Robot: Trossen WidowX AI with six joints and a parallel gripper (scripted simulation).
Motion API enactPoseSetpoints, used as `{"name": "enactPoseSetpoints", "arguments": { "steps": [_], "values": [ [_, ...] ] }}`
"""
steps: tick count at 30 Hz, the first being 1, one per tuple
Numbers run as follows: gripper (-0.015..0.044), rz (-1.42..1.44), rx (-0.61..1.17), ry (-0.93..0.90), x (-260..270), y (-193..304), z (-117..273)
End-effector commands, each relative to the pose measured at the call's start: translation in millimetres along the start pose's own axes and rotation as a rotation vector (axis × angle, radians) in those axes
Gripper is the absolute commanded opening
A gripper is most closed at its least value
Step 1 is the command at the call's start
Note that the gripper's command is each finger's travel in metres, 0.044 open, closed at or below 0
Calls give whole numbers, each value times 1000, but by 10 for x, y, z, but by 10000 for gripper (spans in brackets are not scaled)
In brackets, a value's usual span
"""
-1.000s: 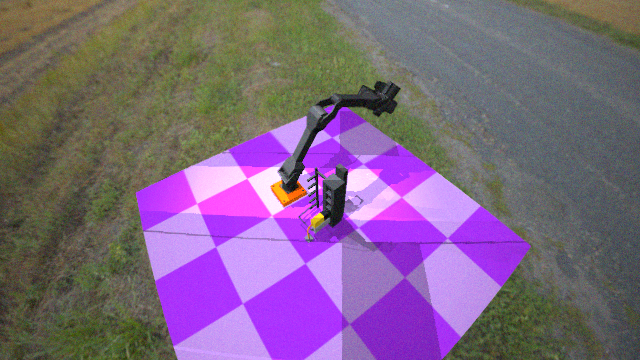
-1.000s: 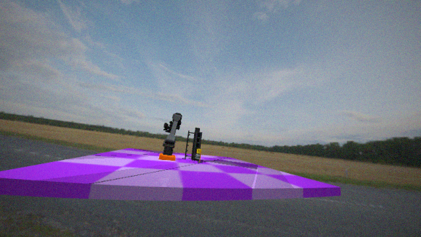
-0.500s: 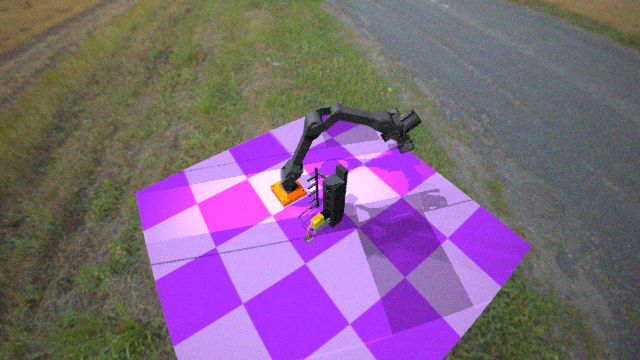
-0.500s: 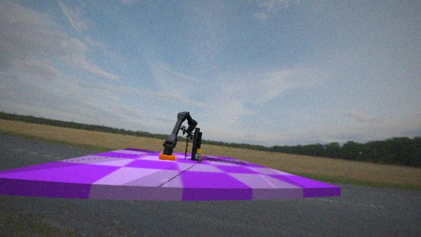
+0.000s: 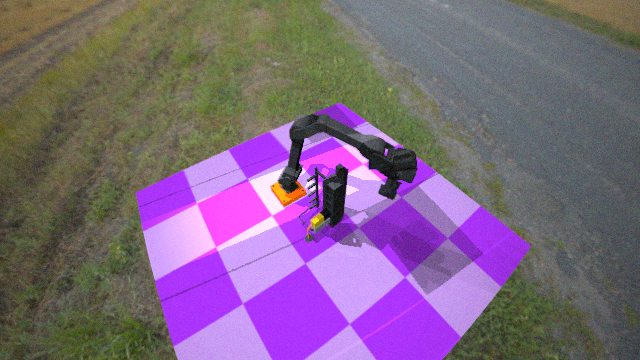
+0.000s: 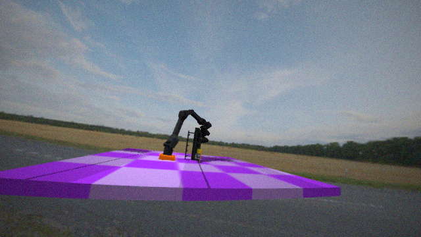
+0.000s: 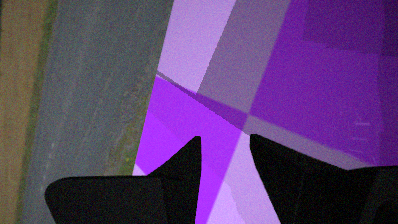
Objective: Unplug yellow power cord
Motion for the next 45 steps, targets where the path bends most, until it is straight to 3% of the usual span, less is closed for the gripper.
{"name": "enactPoseSetpoints", "arguments": {
  "steps": [1,13,24,45],
  "values": [
    [160,-218,-51,151,-642,-44,327],
    [160,-871,-215,468,-2011,266,1203],
    [160,-1632,-362,764,-2699,1435,2080],
    [160,-1663,-367,774,-2617,1458,2016]
  ]
}}
Point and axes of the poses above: the point midway between the two fingers, 35 mm back from their tips, its own z axis back along the fingers, its own x axis across the jaws, y = z × x, the point moved 2 cm from there along z, back along the fingers, and after that the axes turned 1 degree about -z, right-handed, at the moved point
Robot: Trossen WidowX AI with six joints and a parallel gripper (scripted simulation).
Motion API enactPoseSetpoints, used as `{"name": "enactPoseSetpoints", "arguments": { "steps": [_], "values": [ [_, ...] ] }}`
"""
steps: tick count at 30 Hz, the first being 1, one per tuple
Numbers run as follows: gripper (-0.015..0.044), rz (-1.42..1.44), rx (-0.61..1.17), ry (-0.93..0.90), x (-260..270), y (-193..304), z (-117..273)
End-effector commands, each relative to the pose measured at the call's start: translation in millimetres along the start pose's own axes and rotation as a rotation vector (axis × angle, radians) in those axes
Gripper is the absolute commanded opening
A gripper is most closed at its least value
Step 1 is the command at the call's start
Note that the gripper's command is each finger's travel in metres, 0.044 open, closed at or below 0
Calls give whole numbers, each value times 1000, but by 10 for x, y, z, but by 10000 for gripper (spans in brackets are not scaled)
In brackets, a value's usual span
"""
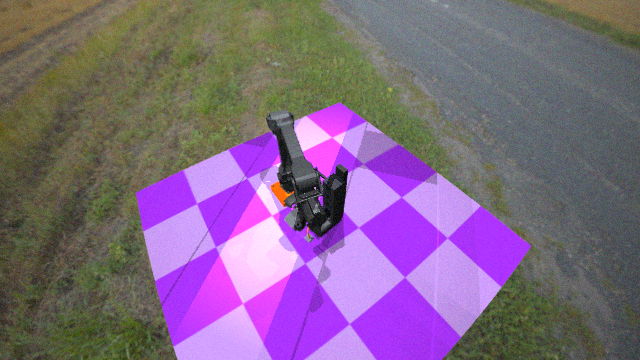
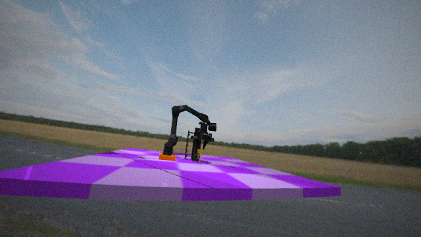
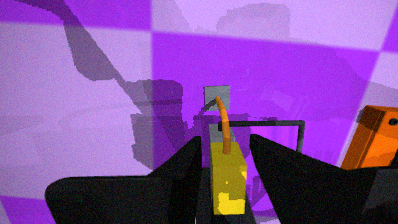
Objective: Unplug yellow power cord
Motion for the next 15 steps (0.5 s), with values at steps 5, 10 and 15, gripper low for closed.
{"name": "enactPoseSetpoints", "arguments": {
  "steps": [5,10,15],
  "values": [
    [160,-5,-2,2,-16,138,2],
    [160,-5,-1,2,-24,220,1],
    [160,-5,0,2,-35,301,1]
  ]
}}
Point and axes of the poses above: the point midway between the two fingers, 35 mm back from their tips, its own z axis back along the fingers, its own x axis across the jaws, y = z × x, the point moved 2 cm from there along z, back along the fingers, and after that the axes turned 1 degree about -z, right-handed, at the moved point
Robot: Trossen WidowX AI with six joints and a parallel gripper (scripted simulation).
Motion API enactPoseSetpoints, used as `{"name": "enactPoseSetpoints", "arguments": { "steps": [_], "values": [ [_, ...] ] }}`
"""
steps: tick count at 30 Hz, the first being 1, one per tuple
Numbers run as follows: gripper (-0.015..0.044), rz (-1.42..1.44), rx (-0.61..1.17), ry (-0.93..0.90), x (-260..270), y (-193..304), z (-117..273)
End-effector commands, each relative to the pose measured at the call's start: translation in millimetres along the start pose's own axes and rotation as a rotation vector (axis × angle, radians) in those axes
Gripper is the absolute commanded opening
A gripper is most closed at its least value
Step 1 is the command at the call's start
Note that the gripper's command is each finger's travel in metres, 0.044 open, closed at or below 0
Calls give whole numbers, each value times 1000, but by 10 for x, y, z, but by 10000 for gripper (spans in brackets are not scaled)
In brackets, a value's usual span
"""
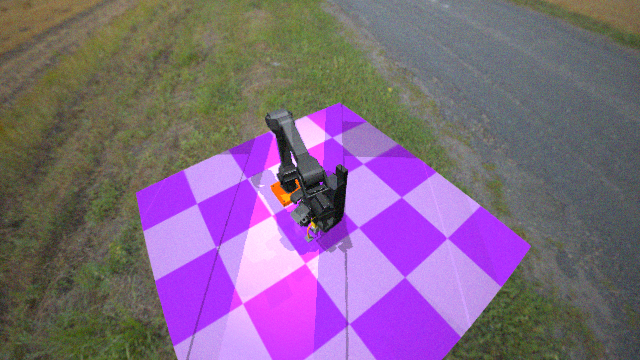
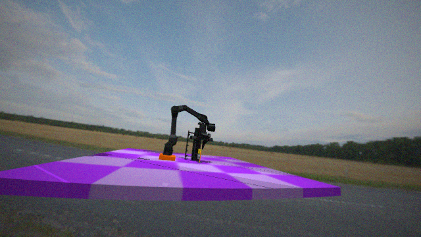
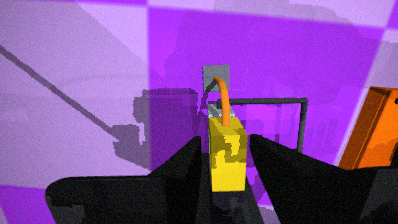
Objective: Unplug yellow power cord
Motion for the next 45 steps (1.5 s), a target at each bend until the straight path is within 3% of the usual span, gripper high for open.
{"name": "enactPoseSetpoints", "arguments": {
  "steps": [1,19,23,31,45],
  "values": [
    [160,-5,-3,0,-26,73,3],
    [160,-5,-2,0,-27,83,-117],
    [55,0,0,-3,-21,85,-90],
    [2,0,0,-3,-21,85,-90],
    [0,-1,-2,-2,2,-87,-88]
  ]
}}
Point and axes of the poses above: the point midway between the two fingers, 35 mm back from their tips, its own z axis back along the fingers, its own x axis across the jaws, y = z × x, the point moved 2 cm from there along z, back along the fingers, and after that the axes turned 1 degree about -z, right-handed, at the moved point
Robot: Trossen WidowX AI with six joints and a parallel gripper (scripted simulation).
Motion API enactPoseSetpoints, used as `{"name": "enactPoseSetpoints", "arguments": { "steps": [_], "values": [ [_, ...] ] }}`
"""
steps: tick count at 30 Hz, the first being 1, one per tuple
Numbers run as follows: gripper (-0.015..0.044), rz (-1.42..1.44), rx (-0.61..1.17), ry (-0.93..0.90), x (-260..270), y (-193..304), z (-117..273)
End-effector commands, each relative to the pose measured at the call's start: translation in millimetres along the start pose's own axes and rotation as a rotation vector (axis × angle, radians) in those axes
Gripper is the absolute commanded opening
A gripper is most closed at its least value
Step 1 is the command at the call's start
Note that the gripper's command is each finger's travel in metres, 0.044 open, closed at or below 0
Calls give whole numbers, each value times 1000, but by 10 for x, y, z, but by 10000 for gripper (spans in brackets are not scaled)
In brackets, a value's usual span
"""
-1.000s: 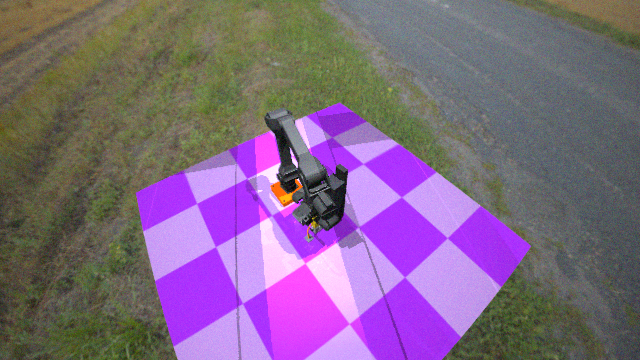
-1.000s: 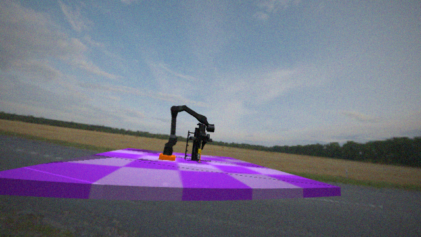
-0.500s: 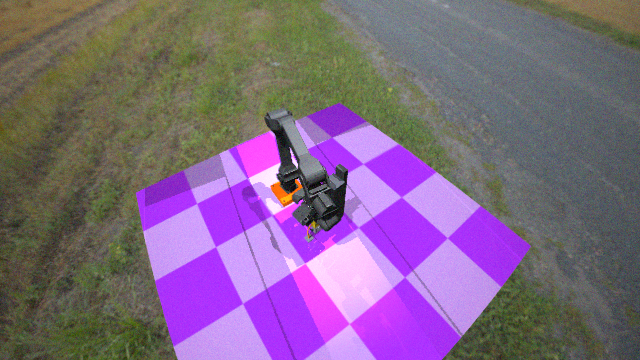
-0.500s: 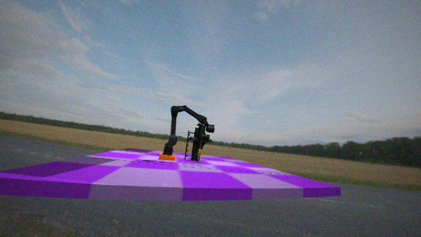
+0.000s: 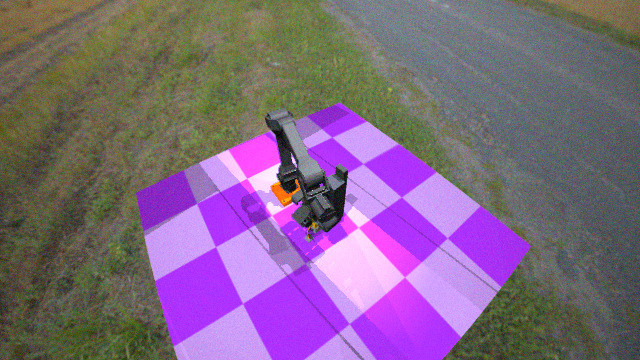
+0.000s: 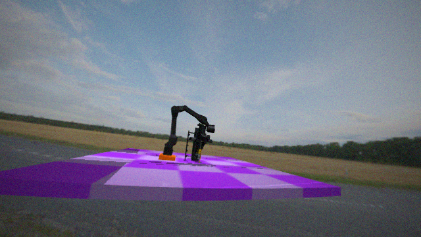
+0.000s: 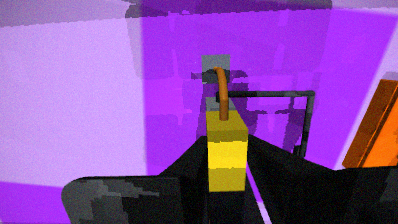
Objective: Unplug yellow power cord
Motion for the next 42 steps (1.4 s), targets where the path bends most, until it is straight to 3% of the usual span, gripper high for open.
{"name": "enactPoseSetpoints", "arguments": {
  "steps": [1,25,42],
  "values": [
    [0,-8,-36,-2,19,-166,18],
    [0,-11,-41,0,-11,-540,62],
    [440,-12,-41,1,-26,-549,62]
  ]
}}
Point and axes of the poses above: the point midway between the two fingers, 35 mm back from their tips, its own z axis back along the fingers, its own x axis across the jaws, y = z × x, the point moved 2 cm from there along z, back along the fingers, and after that the axes turned 1 degree about -z, right-handed, at the moved point
